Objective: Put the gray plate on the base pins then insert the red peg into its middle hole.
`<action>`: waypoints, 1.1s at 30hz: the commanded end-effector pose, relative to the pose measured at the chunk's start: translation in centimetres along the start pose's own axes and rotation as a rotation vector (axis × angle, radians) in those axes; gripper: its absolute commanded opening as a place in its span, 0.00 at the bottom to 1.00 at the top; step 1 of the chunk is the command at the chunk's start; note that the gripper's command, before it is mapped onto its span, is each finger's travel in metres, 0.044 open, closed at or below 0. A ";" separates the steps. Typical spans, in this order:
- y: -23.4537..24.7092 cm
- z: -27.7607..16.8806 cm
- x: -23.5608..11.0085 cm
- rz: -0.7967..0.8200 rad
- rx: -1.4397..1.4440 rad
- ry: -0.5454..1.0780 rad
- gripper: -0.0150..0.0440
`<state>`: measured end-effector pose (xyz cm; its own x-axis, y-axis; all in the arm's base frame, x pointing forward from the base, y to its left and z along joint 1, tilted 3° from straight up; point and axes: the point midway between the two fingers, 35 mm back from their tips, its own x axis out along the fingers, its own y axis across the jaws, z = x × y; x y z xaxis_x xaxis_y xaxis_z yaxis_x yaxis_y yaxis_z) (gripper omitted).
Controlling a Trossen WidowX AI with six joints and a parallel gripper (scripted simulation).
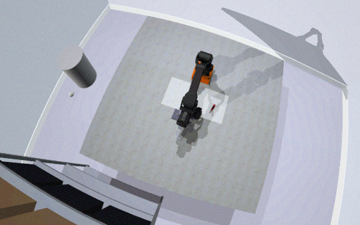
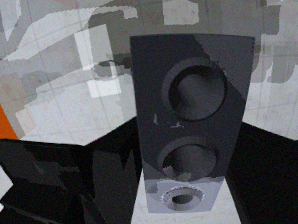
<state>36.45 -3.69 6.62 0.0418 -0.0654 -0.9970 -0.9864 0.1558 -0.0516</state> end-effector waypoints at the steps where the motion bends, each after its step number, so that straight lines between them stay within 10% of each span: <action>1: 0.2 -0.9 0.7 0.003 -0.025 -0.004 0.25; 33: 0.4 -3.3 2.3 0.003 -0.078 -0.001 0.25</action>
<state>35.63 -7.08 4.69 0.0384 -0.0679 -0.9970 -0.9956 0.0832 -0.0440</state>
